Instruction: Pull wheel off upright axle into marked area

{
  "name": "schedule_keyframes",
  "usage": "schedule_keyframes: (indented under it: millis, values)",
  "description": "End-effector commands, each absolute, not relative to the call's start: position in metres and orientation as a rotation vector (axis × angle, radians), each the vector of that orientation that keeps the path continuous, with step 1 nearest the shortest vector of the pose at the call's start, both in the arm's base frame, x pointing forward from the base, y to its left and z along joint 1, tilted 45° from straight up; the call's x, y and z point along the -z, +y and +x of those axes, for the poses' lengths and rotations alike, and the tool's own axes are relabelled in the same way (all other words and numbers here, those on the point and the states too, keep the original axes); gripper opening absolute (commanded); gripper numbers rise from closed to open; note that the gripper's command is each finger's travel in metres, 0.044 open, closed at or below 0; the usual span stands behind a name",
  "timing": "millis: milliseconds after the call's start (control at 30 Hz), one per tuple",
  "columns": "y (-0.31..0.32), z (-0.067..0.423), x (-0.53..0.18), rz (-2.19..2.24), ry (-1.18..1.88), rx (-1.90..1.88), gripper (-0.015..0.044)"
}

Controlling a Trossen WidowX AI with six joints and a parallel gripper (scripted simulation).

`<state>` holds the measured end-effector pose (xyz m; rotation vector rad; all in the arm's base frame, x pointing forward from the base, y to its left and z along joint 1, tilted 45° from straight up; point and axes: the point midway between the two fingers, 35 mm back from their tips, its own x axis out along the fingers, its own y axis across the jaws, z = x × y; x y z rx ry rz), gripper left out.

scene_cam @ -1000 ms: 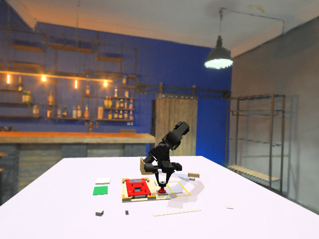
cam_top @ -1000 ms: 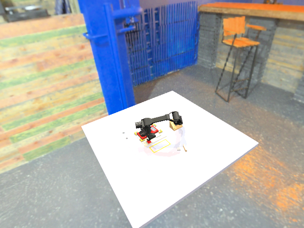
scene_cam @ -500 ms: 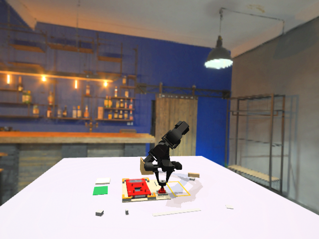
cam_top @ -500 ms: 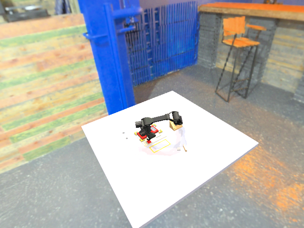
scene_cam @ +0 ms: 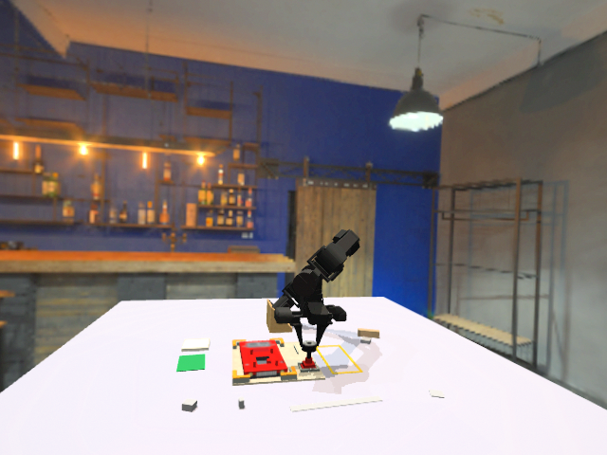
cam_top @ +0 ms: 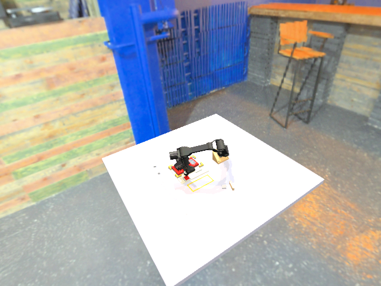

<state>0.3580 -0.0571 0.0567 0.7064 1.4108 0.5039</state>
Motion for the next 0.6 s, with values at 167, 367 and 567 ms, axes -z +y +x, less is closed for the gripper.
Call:
schedule_keyframes:
  millis: [167, 367, 567]
  values:
    - [-0.0634, 0.3574, -0.0627, 0.703, 1.404, -0.495, 0.0]
    - [-0.0647, 0.3571, -0.0641, 0.704, 1.404, -0.495, 0.0]
    - [-0.066, 0.3568, -0.0654, 0.704, 1.404, -0.495, 0.0]
